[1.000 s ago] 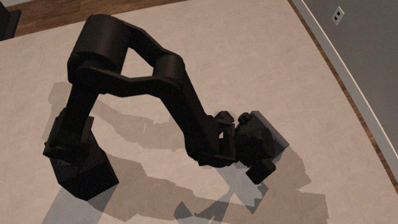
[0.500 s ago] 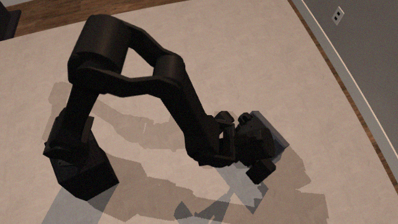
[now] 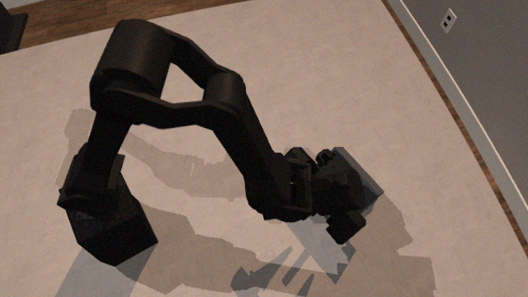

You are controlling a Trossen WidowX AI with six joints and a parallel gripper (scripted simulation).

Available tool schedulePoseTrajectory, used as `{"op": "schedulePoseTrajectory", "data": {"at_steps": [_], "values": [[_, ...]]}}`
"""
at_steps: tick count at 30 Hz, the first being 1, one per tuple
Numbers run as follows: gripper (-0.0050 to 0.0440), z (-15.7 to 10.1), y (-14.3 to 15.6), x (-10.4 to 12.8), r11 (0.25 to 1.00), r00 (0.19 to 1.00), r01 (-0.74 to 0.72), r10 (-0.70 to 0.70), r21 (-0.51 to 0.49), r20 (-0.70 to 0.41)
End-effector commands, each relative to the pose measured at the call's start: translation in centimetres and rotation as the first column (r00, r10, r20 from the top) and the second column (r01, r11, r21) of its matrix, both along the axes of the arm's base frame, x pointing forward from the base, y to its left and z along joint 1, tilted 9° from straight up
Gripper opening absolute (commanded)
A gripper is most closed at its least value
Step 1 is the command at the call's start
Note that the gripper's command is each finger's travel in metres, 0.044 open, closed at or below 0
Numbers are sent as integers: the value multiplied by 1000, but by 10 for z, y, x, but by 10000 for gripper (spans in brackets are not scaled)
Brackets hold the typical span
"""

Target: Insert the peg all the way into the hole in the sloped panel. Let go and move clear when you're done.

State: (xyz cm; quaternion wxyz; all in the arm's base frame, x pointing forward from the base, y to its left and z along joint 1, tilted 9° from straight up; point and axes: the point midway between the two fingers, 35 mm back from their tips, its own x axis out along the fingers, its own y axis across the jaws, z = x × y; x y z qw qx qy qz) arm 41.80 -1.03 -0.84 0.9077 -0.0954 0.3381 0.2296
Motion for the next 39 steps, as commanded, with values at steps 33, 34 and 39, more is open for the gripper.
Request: {"op": "schedulePoseTrajectory", "data": {"at_steps": [33, 34, 39], "values": [[440, 64, -33, -56, 1000, 1000, 5, -5, -8, 22], [440, 65, -33, -56, 1000, 1000, 5, -5, -8, 22], [440, 68, -35, -58, 1000, 1000, 6, -5, -8, 22]]}}
